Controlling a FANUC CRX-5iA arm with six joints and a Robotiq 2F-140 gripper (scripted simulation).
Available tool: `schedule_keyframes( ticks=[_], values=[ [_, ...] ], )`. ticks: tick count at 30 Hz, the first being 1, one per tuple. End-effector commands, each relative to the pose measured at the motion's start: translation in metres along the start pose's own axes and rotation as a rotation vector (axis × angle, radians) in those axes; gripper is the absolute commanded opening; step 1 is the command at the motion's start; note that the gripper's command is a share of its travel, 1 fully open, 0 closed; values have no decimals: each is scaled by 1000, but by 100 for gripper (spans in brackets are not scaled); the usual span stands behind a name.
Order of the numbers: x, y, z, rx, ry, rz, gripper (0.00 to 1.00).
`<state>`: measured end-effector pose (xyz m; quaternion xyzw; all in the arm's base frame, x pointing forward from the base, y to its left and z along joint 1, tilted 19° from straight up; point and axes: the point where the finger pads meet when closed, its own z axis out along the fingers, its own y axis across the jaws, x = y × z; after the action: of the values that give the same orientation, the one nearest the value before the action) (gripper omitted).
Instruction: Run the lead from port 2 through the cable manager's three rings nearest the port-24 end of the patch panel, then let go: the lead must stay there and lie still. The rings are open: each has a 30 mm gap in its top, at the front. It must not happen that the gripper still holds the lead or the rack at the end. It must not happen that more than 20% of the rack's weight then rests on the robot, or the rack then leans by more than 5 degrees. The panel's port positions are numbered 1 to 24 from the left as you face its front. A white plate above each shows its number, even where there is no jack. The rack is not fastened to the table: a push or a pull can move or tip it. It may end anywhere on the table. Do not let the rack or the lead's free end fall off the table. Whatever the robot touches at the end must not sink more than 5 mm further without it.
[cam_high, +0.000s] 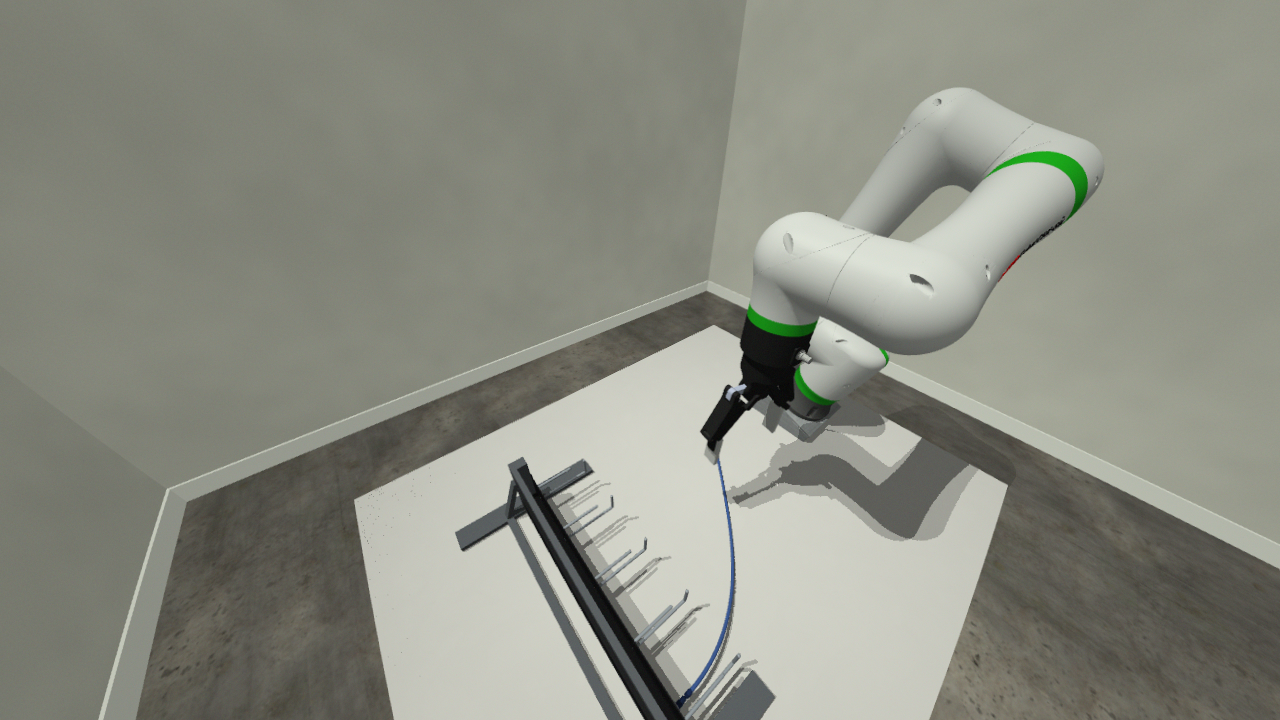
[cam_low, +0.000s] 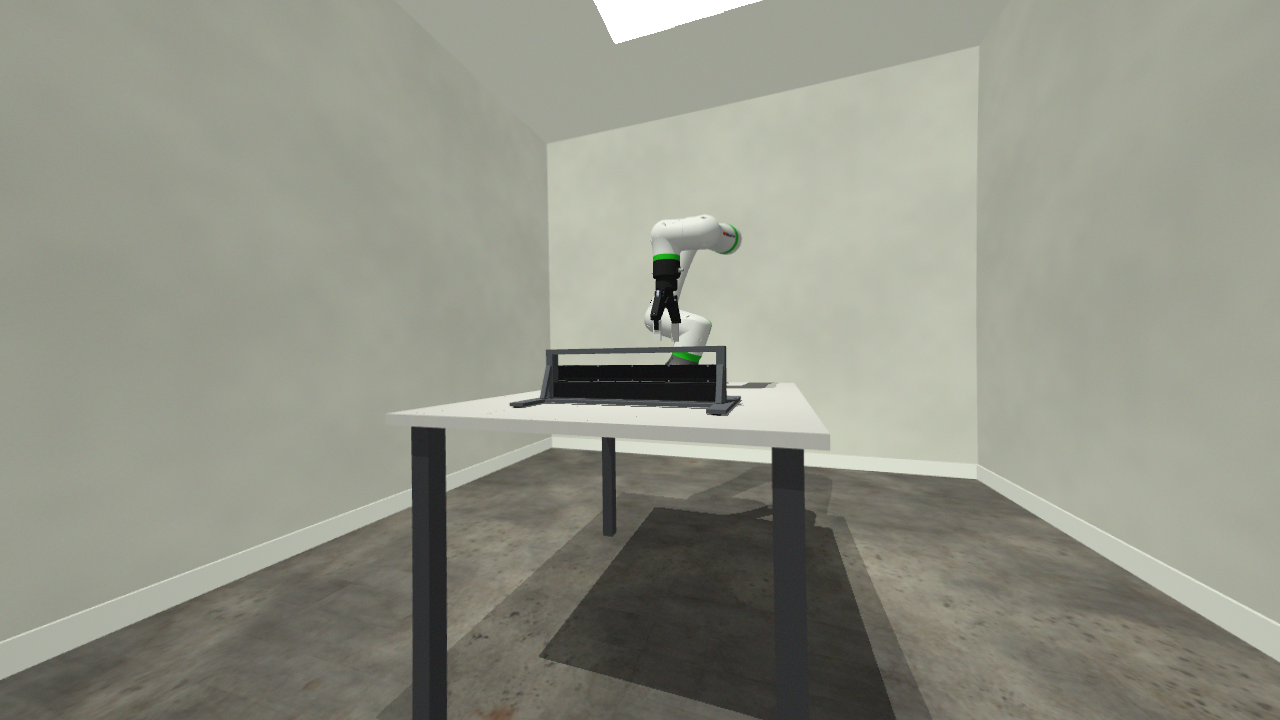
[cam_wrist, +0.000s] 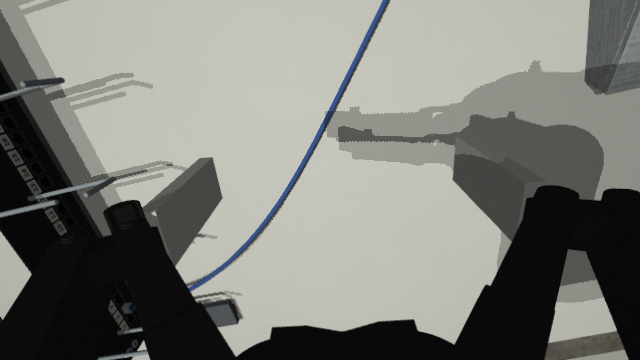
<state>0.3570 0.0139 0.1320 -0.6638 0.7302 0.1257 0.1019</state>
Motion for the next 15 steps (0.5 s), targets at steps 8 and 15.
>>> schedule_keyframes(
  ticks=[8,15],
  values=[
    [15,-16,1,0,-12,19,0],
    [15,-16,1,0,-12,19,0]
  ],
)
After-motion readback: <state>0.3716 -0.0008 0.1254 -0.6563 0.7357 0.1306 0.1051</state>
